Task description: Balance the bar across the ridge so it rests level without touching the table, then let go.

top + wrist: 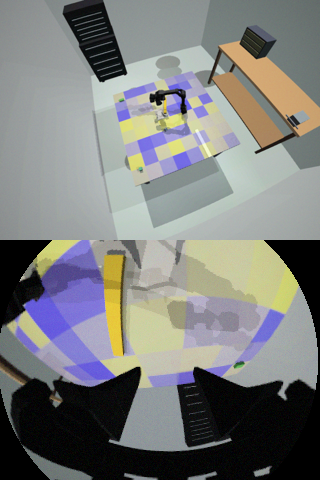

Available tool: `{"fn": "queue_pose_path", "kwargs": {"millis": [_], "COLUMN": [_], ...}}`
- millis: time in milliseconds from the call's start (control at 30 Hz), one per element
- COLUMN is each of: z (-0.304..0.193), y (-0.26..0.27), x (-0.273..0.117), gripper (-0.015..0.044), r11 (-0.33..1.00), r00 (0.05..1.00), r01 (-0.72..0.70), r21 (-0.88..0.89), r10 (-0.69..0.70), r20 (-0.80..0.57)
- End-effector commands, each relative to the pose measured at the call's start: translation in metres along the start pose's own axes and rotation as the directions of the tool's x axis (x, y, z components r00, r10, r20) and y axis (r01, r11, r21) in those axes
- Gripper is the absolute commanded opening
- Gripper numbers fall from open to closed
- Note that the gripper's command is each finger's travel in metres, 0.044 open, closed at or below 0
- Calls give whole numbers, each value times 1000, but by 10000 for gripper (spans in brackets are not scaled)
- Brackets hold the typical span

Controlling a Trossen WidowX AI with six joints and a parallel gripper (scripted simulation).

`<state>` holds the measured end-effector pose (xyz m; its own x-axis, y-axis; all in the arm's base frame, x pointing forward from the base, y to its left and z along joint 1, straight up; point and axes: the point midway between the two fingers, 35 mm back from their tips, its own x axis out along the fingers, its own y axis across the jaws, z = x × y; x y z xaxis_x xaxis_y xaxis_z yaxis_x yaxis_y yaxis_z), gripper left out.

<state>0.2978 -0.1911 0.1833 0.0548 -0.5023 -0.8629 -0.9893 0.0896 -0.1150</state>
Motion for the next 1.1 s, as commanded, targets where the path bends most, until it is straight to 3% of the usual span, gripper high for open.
{"fn": "queue_pose_path", "kwargs": {"millis": [0,567,767,1067], "z": [6,48,51,71], "y": [19,98,100,105], "x": [10,36,39,75], "gripper": [315,315,315,315], "r11": [999,958,955,955], "r00": [996,878,870,870], "r01": [-34,-210,-218,-218], "r21": [33,193,200,200], "r10": [31,98,97,97], "r20": [84,469,483,483]}}
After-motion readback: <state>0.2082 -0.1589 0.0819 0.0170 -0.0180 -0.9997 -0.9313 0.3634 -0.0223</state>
